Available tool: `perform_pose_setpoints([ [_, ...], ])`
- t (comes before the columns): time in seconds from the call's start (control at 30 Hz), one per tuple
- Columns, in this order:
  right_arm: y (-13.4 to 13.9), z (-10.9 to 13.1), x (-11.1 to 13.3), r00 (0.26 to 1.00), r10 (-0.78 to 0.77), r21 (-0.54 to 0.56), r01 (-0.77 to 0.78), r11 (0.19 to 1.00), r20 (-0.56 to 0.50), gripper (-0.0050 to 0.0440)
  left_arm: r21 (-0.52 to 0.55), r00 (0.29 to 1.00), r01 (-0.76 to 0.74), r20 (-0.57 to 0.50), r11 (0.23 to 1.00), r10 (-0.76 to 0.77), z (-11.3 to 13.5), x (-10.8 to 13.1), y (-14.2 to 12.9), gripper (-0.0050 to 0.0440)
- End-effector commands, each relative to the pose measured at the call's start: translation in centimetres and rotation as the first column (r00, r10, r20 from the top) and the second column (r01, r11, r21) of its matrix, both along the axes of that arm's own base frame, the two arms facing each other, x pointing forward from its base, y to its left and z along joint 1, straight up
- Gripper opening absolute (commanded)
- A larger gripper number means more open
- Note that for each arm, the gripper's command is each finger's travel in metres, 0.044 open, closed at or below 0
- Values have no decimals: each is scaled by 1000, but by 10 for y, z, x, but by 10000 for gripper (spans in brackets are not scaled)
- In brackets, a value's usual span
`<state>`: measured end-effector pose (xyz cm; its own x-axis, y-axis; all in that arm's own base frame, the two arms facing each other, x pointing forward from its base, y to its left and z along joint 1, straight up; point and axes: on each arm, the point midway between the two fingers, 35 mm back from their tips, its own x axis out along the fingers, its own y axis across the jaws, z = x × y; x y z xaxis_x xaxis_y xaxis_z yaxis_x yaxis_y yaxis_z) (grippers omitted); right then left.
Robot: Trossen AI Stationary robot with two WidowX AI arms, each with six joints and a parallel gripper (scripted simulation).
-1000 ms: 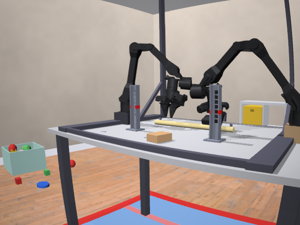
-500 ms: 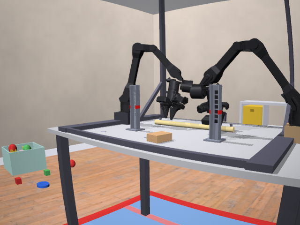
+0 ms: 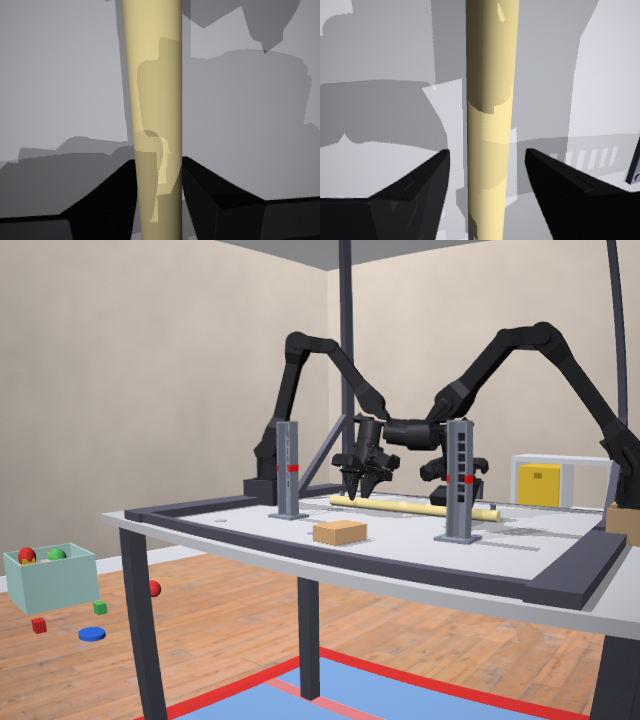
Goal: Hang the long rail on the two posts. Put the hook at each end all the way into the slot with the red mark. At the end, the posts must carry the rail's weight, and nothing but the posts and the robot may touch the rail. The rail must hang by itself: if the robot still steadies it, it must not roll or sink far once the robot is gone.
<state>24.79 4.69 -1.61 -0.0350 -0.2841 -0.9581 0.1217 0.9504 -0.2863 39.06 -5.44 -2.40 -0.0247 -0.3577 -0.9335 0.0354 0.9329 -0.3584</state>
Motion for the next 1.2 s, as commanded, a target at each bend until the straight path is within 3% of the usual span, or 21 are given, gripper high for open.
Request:
perform_pose_setpoints([
  [0.0,-3,-6,-1,1000,3,-3,-3,1000,-2,225,-5,1000,3,25,1000,-3,7,4,-1,-50],
  [0.17,-4,-8,-1,1000,3,-2,-3,1000,-2,225,-5,1000,3,25,1000,-3,7,4,-1,-50],
  [0.3,-3,-8,-1,1000,4,-3,-4,1000,-3,170,-5,1000,3,25,1000,-3,7,4,-1,-50],
  [0.6,-1,-4,3,1000,1,5,-2,1000,17,110,-5,1000,3,25,1000,-3,7,4,-1,-50],
  [0.73,-1,-4,3,1000,1,5,-2,1000,17,110,-5,1000,3,25,1000,-3,7,4,-1,-50],
  [0.93,-1,-4,3,1000,1,5,-2,1000,17,70,-5,1000,3,25,1000,-3,7,4,-1,-50],
  [0.97,-1,-4,3,1000,1,5,-2,1000,17,46,-5,1000,3,25,1000,-3,7,4,-1,-50],
  [1.0,-1,-4,3,1000,1,5,-2,1000,17,22,-5,1000,3,25,1000,-3,7,4,-1,24],
  [1.03,-1,-4,3,1000,1,5,-2,1000,17,0,-5,1000,3,25,1000,-3,7,4,-1,48],
  [1.17,-1,-4,3,1000,1,5,-2,1000,17,-2,-5,1000,3,25,1000,-3,7,4,-1,144],
])
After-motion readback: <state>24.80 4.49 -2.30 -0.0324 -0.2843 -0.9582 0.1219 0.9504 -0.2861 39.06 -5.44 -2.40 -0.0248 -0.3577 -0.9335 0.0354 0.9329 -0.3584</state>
